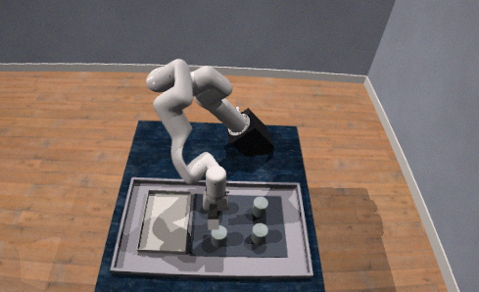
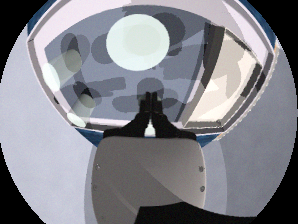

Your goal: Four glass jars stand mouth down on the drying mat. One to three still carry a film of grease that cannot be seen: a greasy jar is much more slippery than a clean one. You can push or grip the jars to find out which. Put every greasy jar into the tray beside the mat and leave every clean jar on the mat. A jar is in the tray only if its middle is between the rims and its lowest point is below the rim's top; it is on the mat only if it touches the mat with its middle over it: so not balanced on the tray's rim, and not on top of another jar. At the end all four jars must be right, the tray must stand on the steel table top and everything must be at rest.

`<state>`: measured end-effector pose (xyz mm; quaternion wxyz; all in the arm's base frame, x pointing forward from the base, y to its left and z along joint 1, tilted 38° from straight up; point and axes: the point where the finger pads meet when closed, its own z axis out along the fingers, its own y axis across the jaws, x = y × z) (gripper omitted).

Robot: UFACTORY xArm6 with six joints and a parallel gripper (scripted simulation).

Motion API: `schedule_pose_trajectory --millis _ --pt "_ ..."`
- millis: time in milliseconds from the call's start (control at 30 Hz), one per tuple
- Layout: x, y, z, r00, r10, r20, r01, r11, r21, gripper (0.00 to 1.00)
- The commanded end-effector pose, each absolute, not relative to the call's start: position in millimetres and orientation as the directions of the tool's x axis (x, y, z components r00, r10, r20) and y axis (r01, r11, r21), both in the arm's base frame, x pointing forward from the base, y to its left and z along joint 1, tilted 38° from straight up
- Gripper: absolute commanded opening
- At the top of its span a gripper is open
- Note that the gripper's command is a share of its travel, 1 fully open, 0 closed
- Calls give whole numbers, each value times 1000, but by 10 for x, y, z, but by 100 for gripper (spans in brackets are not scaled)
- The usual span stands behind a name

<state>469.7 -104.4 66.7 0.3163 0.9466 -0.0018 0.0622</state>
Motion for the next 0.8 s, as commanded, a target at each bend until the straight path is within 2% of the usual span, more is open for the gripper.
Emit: schedule_pose_trajectory --millis 0,300,767 --pt "4670 -810 986 991 38 125 -44 -800 598 0" --pt "4633 -627 1228 991 38 125 -44 -800 598 0" --pt "4640 292 534 991 38 125 -44 -800 598 0"
